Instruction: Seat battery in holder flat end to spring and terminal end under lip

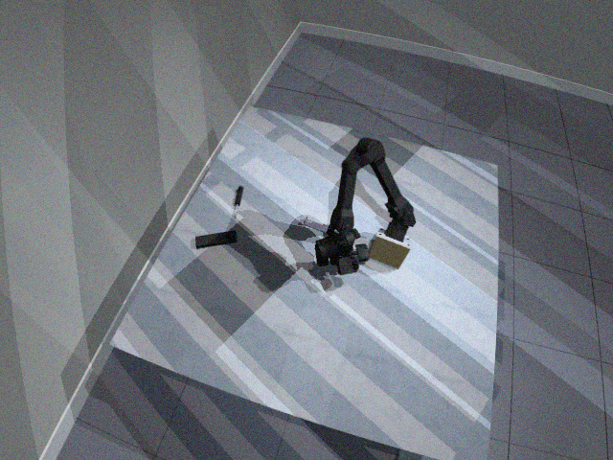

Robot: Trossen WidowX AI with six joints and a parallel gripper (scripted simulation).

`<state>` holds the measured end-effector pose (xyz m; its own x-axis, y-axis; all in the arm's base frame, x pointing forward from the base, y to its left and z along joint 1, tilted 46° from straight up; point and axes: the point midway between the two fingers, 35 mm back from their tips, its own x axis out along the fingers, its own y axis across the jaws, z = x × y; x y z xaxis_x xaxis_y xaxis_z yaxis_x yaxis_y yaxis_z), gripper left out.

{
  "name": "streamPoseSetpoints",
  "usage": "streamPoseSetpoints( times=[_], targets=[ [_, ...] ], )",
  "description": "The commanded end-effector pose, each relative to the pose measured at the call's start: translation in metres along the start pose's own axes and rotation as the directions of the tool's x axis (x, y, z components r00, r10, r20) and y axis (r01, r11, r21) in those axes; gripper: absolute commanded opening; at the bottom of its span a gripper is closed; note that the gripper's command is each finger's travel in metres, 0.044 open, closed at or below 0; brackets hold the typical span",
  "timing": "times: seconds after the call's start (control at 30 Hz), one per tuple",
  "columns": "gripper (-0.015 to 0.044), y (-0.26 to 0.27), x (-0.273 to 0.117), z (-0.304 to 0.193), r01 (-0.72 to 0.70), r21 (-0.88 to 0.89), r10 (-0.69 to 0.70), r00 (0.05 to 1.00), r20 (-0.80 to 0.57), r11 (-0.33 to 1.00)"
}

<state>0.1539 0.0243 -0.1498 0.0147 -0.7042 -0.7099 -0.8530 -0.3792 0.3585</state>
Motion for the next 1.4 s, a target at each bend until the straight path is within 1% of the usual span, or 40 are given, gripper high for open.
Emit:
streamPoseSetpoints(
  times=[0.0, 0.1, 0.3, 0.43, 0.63, 0.87, 1.17, 1.37],
  targets=[
    [0.0058, 0.0, 0.0, -0.001, 0.002, -0.005, -0.002, 1.0, -0.004, 1.0],
    [0.0058, -0.001, -0.005, 0.0, 0.003, -0.005, -0.003, 1.0, -0.003, 1.0],
    [0.0058, -0.001, -0.049, 0.0, 0.003, -0.005, -0.003, 1.0, -0.002, 1.0],
    [0.0058, -0.003, -0.051, -0.002, 0.004, -0.023, -0.003, 1.0, 0.003, 1.0],
    [0.0058, -0.023, -0.06, -0.027, 0.016, -0.195, -0.011, 1.0, 0.027, 0.981],
    [0.0058, -0.044, -0.068, -0.061, 0.029, -0.408, -0.019, 0.999, 0.029, 0.912],
    [0.0058, -0.061, -0.075, -0.114, 0.038, -0.648, -0.024, 0.999, 0.03, 0.761],
    [0.0058, -0.065, -0.077, -0.151, 0.038, -0.77, -0.024, 0.999, 0.03, 0.637]
  ],
)
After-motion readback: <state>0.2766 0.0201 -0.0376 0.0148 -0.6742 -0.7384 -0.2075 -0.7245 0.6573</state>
